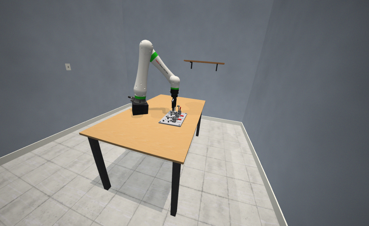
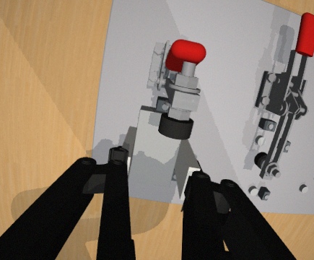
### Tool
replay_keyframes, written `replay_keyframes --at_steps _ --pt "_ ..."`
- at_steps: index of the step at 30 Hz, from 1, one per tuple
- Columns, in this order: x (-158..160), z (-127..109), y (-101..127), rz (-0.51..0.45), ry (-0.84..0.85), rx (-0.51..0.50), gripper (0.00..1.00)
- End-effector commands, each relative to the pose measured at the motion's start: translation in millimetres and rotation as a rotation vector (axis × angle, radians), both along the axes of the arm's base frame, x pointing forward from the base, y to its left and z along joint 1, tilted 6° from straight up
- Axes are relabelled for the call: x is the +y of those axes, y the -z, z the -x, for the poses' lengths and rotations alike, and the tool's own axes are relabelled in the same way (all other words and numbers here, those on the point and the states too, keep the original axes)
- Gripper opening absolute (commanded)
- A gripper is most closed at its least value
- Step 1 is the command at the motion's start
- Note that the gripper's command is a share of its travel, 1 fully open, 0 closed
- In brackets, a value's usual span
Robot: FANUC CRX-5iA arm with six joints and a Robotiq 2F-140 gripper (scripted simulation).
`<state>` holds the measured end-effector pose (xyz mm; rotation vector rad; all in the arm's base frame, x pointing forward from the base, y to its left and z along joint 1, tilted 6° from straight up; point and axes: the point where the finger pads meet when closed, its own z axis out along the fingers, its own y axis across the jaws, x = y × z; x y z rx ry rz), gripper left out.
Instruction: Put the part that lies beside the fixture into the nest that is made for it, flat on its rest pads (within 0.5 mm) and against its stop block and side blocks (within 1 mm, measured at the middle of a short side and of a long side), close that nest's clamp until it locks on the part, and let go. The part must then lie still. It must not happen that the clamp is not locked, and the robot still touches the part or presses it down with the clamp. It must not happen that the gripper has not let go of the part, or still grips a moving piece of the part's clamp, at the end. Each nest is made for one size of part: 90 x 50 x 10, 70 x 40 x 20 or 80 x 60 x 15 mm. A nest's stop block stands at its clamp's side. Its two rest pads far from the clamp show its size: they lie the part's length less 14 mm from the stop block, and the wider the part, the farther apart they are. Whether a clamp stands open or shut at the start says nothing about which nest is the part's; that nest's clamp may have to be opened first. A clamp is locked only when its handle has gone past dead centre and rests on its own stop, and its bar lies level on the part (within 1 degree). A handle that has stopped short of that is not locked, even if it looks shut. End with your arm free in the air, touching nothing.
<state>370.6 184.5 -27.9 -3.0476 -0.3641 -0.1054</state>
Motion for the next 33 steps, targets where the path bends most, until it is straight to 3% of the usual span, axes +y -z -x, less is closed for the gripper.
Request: replay_keyframes --at_steps 1,13,14,33 --pt "0.0 -0.3 -0.1 0.0 0.0 0.0 0.0" --pt "0.0 -0.3 -0.1 0.0 0.0 0.0 0.0" --pt "0.0 -0.3 -0.1 0.0 0.0 0.0 0.58" --pt "0.0 -0.3 -0.1 0.0 0.0 0.0 0.58"
